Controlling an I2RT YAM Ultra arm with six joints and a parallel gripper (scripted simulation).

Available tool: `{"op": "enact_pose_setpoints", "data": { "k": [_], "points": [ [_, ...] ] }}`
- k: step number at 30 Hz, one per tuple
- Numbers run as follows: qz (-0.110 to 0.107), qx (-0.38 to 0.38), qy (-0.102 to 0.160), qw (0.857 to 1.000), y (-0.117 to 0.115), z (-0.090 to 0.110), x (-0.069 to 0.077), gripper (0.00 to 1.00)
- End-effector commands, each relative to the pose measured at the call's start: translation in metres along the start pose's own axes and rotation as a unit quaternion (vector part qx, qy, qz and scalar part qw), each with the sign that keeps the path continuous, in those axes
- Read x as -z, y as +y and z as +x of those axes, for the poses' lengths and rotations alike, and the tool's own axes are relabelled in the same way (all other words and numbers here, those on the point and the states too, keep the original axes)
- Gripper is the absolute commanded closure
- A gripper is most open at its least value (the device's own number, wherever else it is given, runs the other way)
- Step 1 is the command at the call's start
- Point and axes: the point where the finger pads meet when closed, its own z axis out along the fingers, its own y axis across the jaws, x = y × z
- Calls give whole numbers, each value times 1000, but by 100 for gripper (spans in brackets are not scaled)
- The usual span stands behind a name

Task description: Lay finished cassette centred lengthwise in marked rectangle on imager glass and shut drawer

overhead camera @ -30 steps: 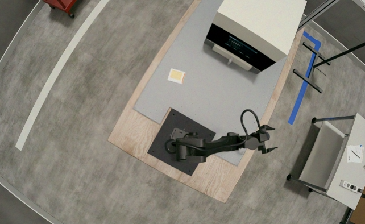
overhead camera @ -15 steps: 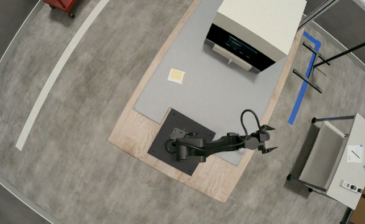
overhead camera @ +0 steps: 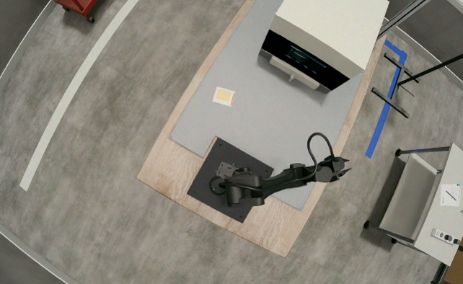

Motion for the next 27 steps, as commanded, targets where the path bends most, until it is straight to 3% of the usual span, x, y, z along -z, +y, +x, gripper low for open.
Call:
{"op": "enact_pose_setpoints", "data": {
  "k": [1,2,5,9,12,15,18,22,25,27],
  "points": [
    [-27,-8,28,999,16,3,-6,65],
    [-40,-10,39,998,21,5,-7,65],
    [-50,-10,47,998,25,5,-7,65],
    [-43,-10,56,997,36,18,-8,65],
    [-83,-11,83,993,52,17,-9,65],
    [-75,-10,85,994,61,23,-10,65],
    [-114,-9,116,987,78,27,-8,65],
    [-106,-8,118,987,84,32,-8,65],
    [-144,-5,151,978,101,37,-5,65],
    [-136,-4,152,979,107,41,-4,65]
  ]
}}
